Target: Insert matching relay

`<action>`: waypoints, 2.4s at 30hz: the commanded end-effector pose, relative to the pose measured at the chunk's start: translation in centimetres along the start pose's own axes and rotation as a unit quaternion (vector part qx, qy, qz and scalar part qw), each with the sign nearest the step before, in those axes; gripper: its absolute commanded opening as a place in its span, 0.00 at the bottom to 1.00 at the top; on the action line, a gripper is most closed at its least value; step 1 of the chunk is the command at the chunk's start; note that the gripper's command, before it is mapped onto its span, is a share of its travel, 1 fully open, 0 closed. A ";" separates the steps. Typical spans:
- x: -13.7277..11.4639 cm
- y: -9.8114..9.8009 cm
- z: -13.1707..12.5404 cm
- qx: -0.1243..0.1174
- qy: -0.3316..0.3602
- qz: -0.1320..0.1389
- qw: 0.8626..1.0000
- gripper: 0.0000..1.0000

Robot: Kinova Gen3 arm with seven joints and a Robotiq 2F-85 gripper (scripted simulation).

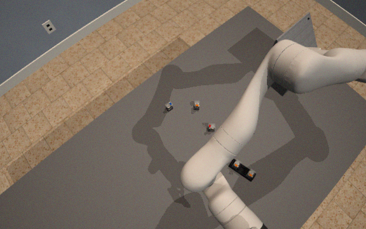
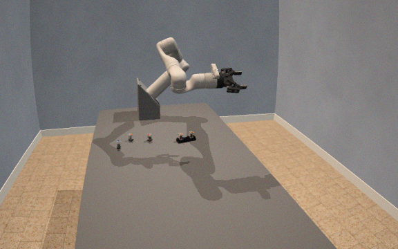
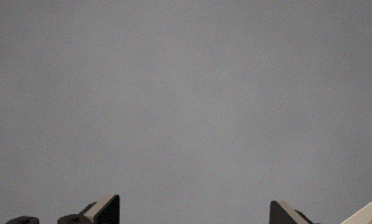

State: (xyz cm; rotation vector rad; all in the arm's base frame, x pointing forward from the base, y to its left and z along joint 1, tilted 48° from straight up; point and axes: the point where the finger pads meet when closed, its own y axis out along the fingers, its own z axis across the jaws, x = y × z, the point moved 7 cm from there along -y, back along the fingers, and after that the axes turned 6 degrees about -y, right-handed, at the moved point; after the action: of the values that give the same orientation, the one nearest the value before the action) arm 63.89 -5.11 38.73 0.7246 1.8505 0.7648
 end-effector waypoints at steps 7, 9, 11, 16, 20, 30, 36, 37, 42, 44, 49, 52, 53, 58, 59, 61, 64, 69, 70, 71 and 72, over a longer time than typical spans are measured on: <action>0.6 -0.6 -0.7 0.024 0.020 0.001 1.000 1.00; 0.9 -0.8 -0.9 0.032 0.027 0.002 0.999 1.00; 1.1 -0.9 -1.0 0.037 0.031 0.002 0.999 1.00; 1.9 -1.3 -1.4 0.059 0.051 0.003 0.997 1.00; 2.9 -1.8 -2.0 0.087 0.075 0.005 0.993 1.00; 5.5 -3.1 -3.5 0.165 0.145 0.009 0.976 1.00; 8.3 -4.5 -5.1 0.250 0.219 0.013 0.943 1.00; 8.9 -4.7 -5.4 0.268 0.235 0.014 0.934 1.00; 12.2 -6.1 -7.1 0.370 0.325 0.019 0.870 1.00; 13.6 -6.8 -7.7 0.412 0.362 0.022 0.836 1.00; 15.2 -7.5 -8.4 0.461 0.403 0.027 0.790 1.00; 16.5 -8.0 -8.8 0.496 0.433 0.030 0.752 1.00; 16.8 -8.1 -8.9 0.506 0.441 0.030 0.741 1.00; 18.4 -8.6 -9.3 0.546 0.476 0.033 0.688 1.00; 18.7 -8.7 -9.4 0.554 0.482 0.034 0.678 1.00; 19.2 -8.9 -9.5 0.567 0.493 0.036 0.659 1.00; 19.5 -9.0 -9.5 0.572 0.498 0.036 0.651 1.00; 20.6 -9.4 -9.6 0.597 0.520 0.037 0.610 1.00; 20.8 -9.4 -9.6 0.600 0.524 0.036 0.603 1.00; 20.9 -9.5 -9.6 0.603 0.528 0.036 0.597 1.00; 21.0 -9.5 -9.6 0.606 0.532 0.035 0.590 1.00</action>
State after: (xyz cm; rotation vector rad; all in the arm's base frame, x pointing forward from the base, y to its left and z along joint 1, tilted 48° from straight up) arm 46.03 2.59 22.81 1.3316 3.5091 -0.3423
